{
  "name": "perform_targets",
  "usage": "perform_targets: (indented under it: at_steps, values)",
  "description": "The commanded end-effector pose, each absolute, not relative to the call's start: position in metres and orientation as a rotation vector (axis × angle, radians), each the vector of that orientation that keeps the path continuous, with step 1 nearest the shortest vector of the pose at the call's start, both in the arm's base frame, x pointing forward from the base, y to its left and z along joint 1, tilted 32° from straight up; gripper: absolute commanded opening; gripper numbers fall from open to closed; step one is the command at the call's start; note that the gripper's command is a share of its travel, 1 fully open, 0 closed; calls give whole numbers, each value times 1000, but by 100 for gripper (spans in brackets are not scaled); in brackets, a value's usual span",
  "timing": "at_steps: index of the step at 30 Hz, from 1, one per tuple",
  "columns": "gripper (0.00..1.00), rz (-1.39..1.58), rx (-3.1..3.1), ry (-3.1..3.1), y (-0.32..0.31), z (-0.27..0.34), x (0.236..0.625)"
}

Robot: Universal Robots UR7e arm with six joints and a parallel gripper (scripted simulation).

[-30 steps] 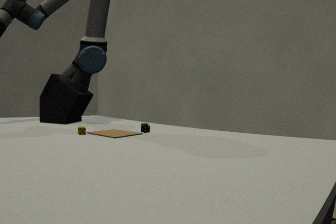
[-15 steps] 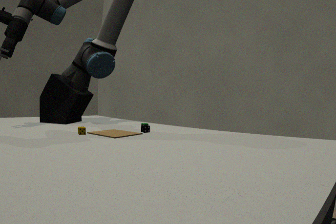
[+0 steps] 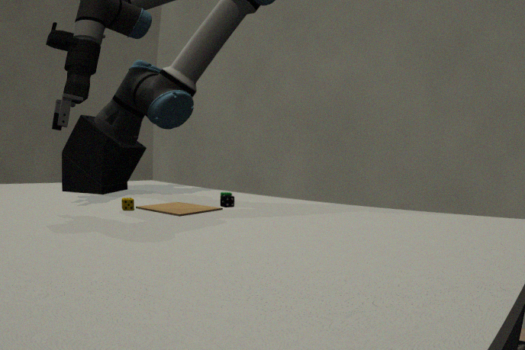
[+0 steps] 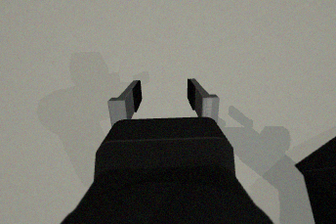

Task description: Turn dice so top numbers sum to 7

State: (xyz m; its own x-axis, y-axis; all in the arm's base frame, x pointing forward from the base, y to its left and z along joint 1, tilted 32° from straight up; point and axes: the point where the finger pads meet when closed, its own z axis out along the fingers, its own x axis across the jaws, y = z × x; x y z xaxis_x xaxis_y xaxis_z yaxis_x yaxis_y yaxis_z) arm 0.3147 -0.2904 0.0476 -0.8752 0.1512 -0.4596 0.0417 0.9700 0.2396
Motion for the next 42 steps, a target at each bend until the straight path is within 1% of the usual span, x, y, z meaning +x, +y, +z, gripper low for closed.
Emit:
perform_targets:
  at_steps: [1,6,8,13,42]
  values:
    - [100,385,58,2642,-226,69,334]
    - [100,446,-7,2656,-176,78,343]
    - [100,446,-7,2656,-176,78,343]
    - [100,474,-38,2663,-153,81,344]
    - [100,478,-43,2664,-146,75,348]
